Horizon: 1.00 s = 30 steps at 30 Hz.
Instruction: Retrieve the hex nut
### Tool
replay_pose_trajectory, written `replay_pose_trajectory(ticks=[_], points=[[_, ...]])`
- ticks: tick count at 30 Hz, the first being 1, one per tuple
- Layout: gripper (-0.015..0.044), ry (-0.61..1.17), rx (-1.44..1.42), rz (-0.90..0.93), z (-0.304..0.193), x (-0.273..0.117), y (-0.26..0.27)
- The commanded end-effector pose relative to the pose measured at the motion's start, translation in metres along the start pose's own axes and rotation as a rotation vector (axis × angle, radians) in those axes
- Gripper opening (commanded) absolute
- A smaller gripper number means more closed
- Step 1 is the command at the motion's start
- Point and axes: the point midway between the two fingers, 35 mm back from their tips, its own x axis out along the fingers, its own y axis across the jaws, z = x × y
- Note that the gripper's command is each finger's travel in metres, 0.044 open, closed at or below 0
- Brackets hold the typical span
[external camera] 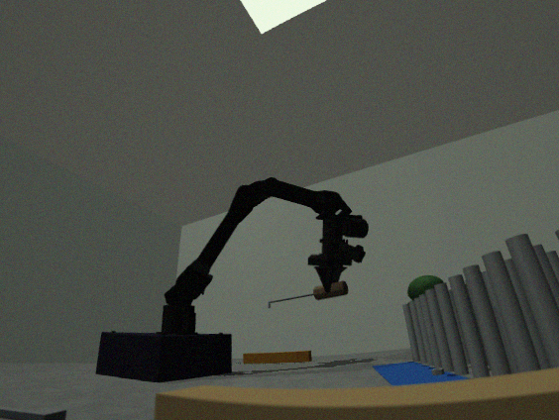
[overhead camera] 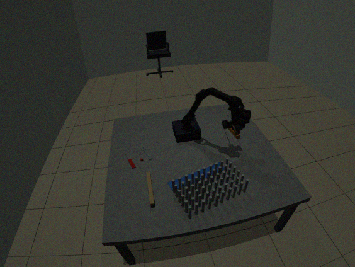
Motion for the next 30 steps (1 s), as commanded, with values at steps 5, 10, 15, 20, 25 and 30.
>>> replay_pose_trajectory(ticks=[5, 10, 15, 20, 25, 30], points=[[0.0000, 0.077, -0.254, -0.003, -0.027, 0.014, 0.032], [0.0000, 0.092, -0.300, -0.004, -0.032, 0.017, 0.038], [0.0000, 0.092, -0.300, -0.004, -0.031, 0.019, 0.038], [0.0000, 0.091, -0.300, -0.004, -0.030, 0.023, 0.038], [0.0000, 0.091, -0.300, -0.004, -0.028, 0.028, 0.038], [0.0000, 0.091, -0.300, -0.004, -0.026, 0.033, 0.038]])
